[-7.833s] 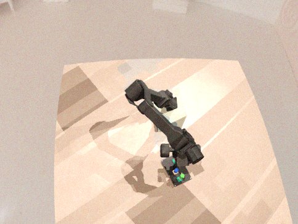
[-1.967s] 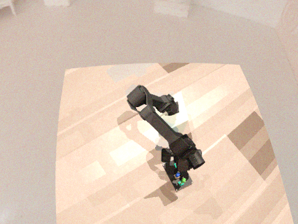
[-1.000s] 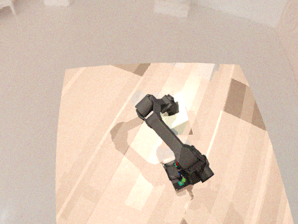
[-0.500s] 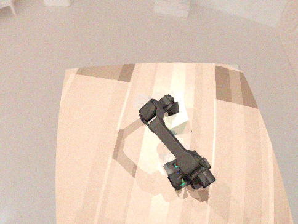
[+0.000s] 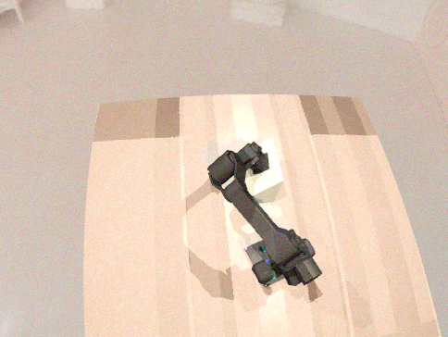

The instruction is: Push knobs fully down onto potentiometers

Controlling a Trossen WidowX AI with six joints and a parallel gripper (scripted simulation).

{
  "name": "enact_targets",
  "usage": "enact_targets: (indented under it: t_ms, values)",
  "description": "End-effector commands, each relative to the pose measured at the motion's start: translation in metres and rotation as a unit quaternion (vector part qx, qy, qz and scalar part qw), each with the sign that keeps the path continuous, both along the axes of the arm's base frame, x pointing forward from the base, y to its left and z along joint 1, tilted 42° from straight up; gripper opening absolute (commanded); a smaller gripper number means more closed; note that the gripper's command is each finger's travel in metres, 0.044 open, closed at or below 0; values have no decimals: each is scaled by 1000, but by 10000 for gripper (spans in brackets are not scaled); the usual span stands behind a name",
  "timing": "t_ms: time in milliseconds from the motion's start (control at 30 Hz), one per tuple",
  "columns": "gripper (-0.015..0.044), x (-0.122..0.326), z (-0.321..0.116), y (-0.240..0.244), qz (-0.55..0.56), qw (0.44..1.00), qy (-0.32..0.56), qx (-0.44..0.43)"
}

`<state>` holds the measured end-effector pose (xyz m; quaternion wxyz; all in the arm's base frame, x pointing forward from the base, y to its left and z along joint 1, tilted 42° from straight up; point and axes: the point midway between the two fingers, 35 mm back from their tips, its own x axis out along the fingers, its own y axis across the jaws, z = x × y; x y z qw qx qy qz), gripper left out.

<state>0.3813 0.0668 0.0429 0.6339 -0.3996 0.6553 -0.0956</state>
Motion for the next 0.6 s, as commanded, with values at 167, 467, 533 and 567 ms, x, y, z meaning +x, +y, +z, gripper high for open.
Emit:
enact_targets:
  t_ms: [167,467,533,567]
  values:
    - [0,0,-12,-11,0,1000,6,-5]
    - [0,0,-11,-10,0,1000,6,-5]
    - [0,0,-11,-10,0,1000,6,-5]
    - [0,0,-11,-10,0,1000,6,-5]
